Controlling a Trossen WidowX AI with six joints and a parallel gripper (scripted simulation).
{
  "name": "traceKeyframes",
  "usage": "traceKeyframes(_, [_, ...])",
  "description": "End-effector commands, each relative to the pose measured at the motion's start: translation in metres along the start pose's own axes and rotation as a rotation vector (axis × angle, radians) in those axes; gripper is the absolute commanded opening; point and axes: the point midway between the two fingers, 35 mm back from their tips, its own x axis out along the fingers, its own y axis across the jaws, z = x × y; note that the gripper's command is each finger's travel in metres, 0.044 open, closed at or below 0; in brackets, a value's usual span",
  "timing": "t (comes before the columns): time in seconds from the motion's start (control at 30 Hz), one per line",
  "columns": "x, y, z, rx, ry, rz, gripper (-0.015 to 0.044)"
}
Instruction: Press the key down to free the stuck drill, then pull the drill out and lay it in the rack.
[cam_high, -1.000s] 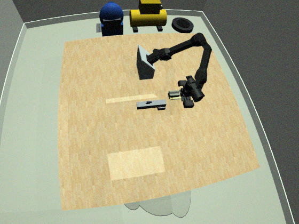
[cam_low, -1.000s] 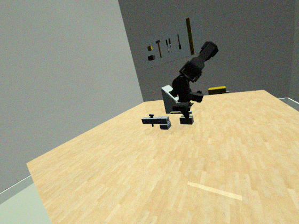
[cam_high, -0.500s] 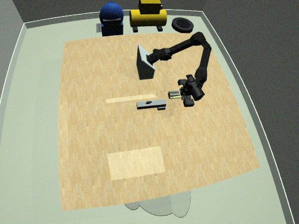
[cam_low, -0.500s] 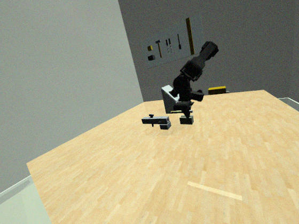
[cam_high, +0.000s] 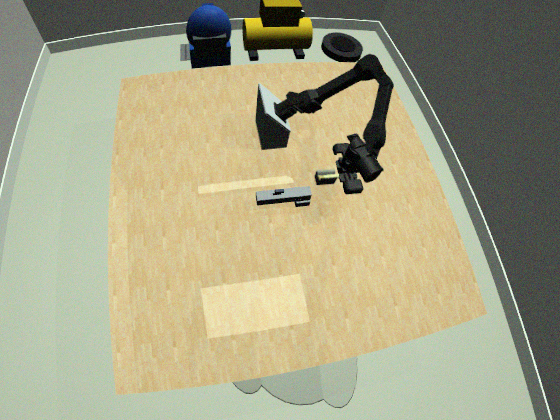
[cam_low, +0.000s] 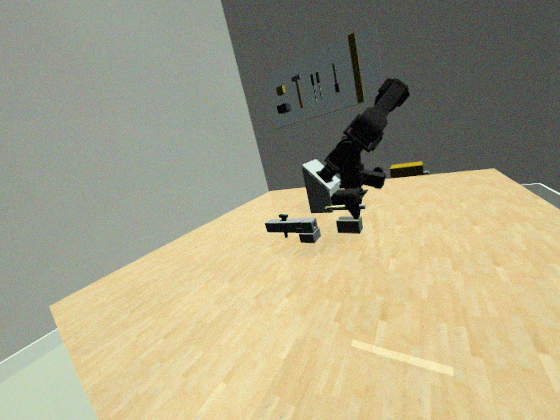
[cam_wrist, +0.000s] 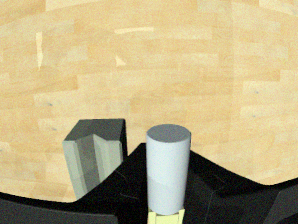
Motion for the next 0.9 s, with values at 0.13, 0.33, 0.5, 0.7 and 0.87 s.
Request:
traceKeyframes(0.13, [0.001, 0.014, 0.004, 0.003, 0.001, -0.003, 0.0])
traceKeyframes(0.33, [0.002, 0.024, 0.007, 0.003, 0.001, -0.002, 0.0])
traceKeyframes(0.5, [0.002, 0.032, 0.009, 0.003, 0.001, -0.002, 0.0])
traceKeyframes(0.7, [0.003, 0.04, 0.011, 0.004, 0.001, -0.002, 0.0])
traceKeyframes(0.87, [0.012, 0.039, 0.011, 0.004, 0.0, -0.002, 0.0])
